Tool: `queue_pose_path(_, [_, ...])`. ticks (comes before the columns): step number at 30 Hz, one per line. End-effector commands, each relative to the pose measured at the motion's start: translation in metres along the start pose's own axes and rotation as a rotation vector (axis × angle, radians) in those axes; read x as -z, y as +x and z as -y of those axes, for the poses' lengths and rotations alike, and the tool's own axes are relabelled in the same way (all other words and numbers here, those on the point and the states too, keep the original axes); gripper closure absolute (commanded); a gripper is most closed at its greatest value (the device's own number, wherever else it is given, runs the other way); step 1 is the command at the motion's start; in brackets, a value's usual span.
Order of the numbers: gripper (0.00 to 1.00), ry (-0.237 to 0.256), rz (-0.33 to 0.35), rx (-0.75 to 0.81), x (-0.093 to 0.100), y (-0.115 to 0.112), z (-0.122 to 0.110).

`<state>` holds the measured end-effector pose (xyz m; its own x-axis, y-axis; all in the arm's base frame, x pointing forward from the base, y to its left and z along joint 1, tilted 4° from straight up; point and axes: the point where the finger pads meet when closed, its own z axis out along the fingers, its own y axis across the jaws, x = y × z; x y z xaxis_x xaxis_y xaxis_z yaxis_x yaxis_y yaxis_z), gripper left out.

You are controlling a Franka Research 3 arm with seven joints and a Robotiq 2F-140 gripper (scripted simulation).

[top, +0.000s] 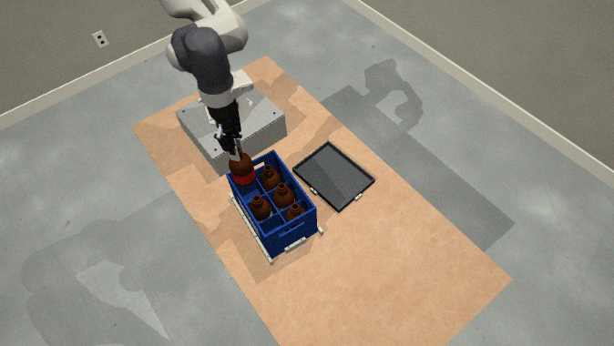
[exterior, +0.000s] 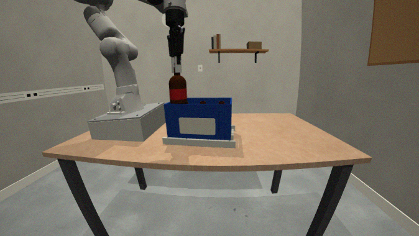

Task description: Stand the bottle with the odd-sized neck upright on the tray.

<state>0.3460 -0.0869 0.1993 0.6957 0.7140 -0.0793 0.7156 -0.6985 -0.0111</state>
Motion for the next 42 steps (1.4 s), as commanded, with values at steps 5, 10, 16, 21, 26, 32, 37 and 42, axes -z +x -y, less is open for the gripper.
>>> queue_pose_path(5, [0.9,-0.003,-0.004,0.0,0.003,0.002,0.0])
queue_pose_path(10, [0.9,-0.003,-0.004,0.0,0.003,0.002,0.0])
queue_pose_path(16, [0.9,-0.003,-0.004,0.0,0.004,0.002,0.0])
queue_pose_path(21, [0.9,-0.003,-0.004,0.0,0.009,0.002,0.0])
queue_pose_path(26, [0.9,-0.003,-0.004,0.0,0.015,0.002,0.0])
queue_pose_path(32, [0.9,-0.003,-0.004,0.0,0.019,0.002,0.0])
queue_pose_path(37, [0.9,-0.003,-0.004,0.0,0.022,0.002,0.0])
queue_pose_path(42, [0.9,-0.003,-0.004,0.0,0.022,0.002,0.0])
